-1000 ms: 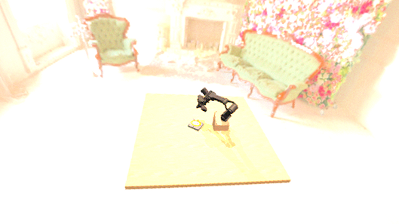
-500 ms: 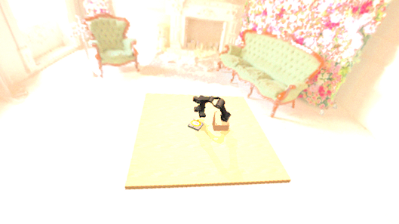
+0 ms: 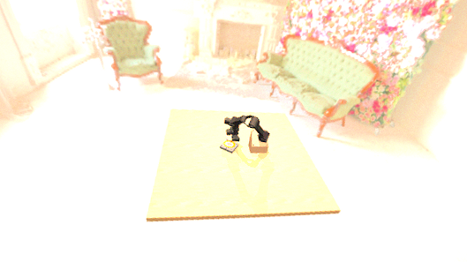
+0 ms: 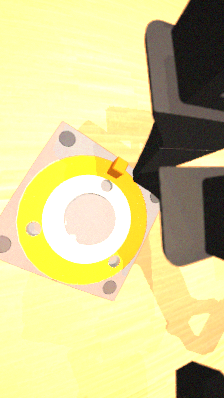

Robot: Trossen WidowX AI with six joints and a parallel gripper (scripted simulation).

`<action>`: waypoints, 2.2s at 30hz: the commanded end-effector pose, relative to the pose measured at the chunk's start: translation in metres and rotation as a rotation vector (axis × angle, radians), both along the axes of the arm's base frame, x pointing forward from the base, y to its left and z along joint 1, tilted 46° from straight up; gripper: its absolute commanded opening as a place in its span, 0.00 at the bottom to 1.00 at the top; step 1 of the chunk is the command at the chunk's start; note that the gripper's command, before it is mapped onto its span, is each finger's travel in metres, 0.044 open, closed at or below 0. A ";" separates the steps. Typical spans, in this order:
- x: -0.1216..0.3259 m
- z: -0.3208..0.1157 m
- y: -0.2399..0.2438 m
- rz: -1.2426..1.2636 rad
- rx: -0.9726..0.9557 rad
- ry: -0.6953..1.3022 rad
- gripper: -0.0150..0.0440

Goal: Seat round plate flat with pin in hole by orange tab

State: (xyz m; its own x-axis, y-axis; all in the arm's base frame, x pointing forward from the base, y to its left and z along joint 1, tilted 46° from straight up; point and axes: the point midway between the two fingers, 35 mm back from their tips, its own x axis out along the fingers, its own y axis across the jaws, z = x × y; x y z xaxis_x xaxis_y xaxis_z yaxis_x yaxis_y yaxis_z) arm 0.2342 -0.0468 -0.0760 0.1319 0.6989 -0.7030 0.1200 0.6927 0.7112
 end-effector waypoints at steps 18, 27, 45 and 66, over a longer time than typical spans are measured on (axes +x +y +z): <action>0.016 -0.011 -0.011 -0.006 0.002 -0.002 0.25; 0.025 -0.013 -0.016 -0.006 0.002 -0.003 0.25; 0.039 -0.015 -0.020 -0.006 0.002 -0.004 0.25; 0.051 -0.013 -0.021 -0.006 0.002 -0.005 0.25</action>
State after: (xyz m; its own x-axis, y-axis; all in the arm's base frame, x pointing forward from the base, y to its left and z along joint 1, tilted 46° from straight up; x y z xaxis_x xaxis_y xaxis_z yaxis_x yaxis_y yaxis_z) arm 0.2770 -0.0678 -0.0904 0.1268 0.7019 -0.7009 0.1370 0.6874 0.7132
